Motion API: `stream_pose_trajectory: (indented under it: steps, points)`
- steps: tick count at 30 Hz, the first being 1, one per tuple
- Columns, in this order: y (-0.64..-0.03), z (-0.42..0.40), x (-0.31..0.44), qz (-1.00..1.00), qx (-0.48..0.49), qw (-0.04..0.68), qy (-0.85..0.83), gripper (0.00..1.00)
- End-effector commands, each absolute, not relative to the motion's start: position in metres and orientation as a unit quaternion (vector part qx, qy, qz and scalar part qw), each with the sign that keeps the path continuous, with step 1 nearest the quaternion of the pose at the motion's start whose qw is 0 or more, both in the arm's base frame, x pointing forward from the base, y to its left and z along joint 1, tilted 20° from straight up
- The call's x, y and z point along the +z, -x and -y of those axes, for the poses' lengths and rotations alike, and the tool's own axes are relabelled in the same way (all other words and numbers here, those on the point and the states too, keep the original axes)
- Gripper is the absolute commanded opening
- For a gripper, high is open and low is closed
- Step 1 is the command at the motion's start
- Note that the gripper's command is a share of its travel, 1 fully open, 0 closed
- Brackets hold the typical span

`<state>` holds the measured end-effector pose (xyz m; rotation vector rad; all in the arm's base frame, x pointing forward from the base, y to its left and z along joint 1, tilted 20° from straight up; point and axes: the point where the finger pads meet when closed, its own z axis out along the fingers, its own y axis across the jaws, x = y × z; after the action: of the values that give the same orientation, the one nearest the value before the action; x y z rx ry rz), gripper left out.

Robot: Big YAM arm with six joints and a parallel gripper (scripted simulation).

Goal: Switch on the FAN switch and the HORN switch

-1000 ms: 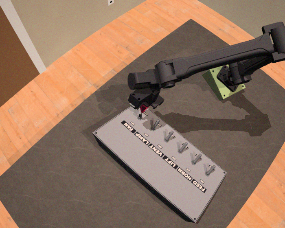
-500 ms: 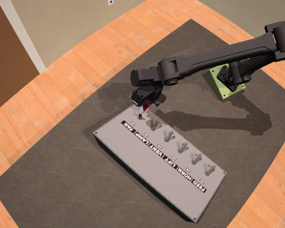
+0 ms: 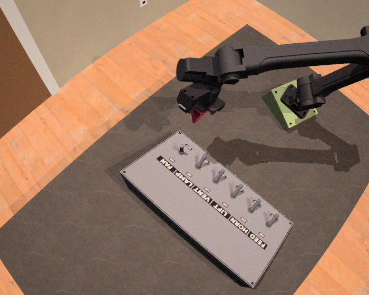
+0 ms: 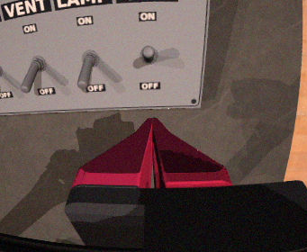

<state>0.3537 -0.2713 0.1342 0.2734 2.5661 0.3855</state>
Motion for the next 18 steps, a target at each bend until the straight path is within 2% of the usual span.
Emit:
stream_pose_trajectory:
  steps: [1, 6, 7, 12, 18]
  points:
    - [-0.354, 0.293, 0.182, -0.947, 0.114, 0.291, -0.08, 0.0]
    - [-0.348, 0.295, 0.185, -0.947, 0.118, 0.286, -0.082, 0.0]
    - [-0.342, 0.27, 0.155, -0.951, 0.149, 0.258, -0.081, 0.0]
    - [-0.342, 0.283, 0.174, -0.949, 0.132, 0.273, -0.082, 0.0]
    - [-0.358, 0.228, 0.186, -0.952, 0.128, 0.265, -0.081, 0.0]
